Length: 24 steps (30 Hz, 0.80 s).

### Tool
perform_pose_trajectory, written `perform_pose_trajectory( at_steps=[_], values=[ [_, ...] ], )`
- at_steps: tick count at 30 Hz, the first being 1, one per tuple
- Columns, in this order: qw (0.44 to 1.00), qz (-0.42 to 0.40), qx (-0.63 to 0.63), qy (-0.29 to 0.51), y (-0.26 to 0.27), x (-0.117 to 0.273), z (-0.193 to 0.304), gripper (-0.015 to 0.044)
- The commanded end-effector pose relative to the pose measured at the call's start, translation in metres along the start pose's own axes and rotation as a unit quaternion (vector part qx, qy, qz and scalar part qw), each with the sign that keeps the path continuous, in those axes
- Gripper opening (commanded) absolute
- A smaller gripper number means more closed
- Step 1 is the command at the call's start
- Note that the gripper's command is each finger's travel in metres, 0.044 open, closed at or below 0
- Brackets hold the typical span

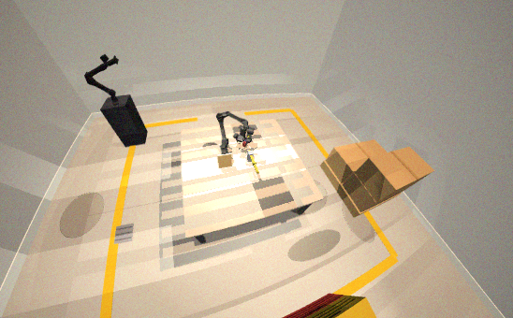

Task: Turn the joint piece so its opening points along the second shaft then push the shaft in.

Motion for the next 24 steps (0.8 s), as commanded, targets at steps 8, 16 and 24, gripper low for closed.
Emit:
perform_pose_trajectory(
  at_steps=[8, 16, 24],
  values=[
    [1.000, -0.002, -0.013, -0.005, 0.003, -0.030, 0.003, 0.0440],
    [1.000, -0.001, -0.013, -0.003, 0.002, -0.065, 0.006, 0.0440],
    [1.000, 0.001, -0.012, -0.001, 0.000, -0.079, 0.008, 0.0440]
  ],
)
Point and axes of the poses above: the point midway between the two fingers, 35 mm back from their tips, its own x axis back along the fingers, its own y axis across the jaws, z = x × y, the point moved 10 cm from there along x, back along the fingers, and after that the axes turned 3 degrees about x, right-handed, at the moved point
